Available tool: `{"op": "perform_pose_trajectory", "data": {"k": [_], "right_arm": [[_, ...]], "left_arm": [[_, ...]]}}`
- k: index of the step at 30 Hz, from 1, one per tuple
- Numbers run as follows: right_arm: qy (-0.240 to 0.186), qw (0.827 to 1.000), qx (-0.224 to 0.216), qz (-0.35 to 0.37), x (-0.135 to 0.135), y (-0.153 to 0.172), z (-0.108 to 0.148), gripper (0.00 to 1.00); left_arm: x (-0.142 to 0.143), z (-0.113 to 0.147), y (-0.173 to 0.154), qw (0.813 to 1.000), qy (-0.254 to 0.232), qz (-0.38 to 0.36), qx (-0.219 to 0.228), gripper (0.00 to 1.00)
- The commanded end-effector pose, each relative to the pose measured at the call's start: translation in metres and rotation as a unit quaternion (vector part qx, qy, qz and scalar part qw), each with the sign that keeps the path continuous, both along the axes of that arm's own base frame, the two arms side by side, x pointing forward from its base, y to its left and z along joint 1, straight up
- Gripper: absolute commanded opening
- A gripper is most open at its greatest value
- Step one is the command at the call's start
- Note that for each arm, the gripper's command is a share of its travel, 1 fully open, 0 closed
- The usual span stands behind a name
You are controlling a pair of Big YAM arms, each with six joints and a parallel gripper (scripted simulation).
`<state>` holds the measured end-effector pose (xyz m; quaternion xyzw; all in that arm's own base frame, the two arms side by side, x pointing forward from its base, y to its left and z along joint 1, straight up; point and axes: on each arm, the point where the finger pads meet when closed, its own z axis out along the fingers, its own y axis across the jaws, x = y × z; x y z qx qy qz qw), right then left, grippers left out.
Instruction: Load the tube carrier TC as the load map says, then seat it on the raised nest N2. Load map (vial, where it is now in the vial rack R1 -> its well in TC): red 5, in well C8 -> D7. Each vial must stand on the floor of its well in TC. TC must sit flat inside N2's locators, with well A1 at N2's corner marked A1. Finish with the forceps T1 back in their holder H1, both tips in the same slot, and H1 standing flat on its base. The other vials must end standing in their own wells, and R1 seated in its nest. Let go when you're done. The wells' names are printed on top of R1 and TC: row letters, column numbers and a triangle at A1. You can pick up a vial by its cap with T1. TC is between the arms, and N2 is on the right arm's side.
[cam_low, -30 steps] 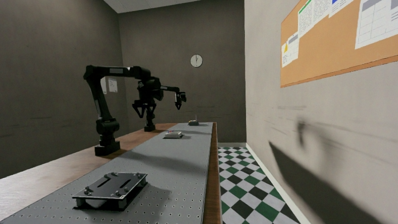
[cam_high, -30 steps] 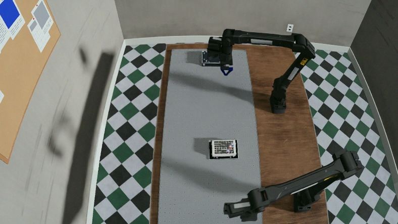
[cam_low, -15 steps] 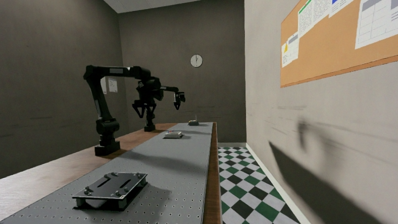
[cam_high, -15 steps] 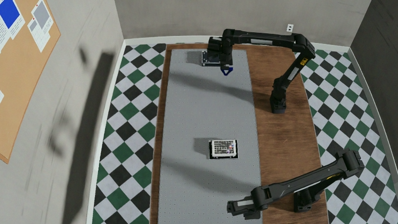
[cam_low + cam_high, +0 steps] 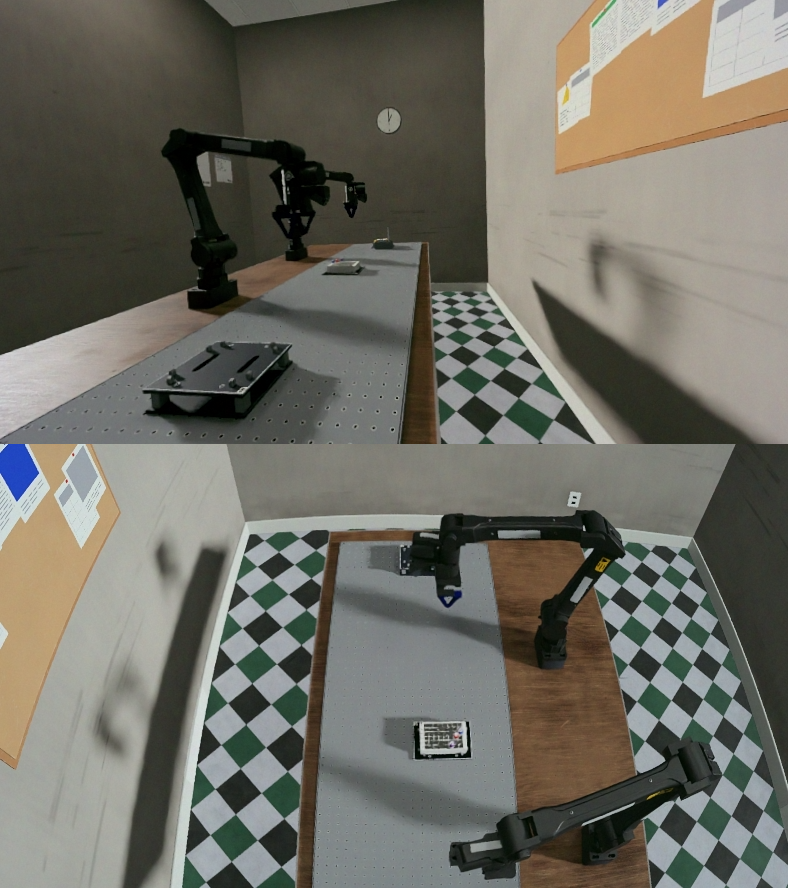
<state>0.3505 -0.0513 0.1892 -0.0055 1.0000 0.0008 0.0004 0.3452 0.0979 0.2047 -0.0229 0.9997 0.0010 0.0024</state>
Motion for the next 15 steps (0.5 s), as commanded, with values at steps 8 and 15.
{"op": "perform_pose_trajectory", "data": {"k": [8,15], "right_arm": [[-0.002,1.000,-0.002,-0.011,0.005,0.032,-0.015,1.00],[0.000,1.000,-0.002,-0.011,0.006,0.058,-0.026,1.00]], "left_arm": [[0.009,0.011,0.002,1.000,-0.015,0.003,0.004,0.24],[0.009,0.011,0.002,1.000,-0.015,0.003,0.004,0.24]]}}
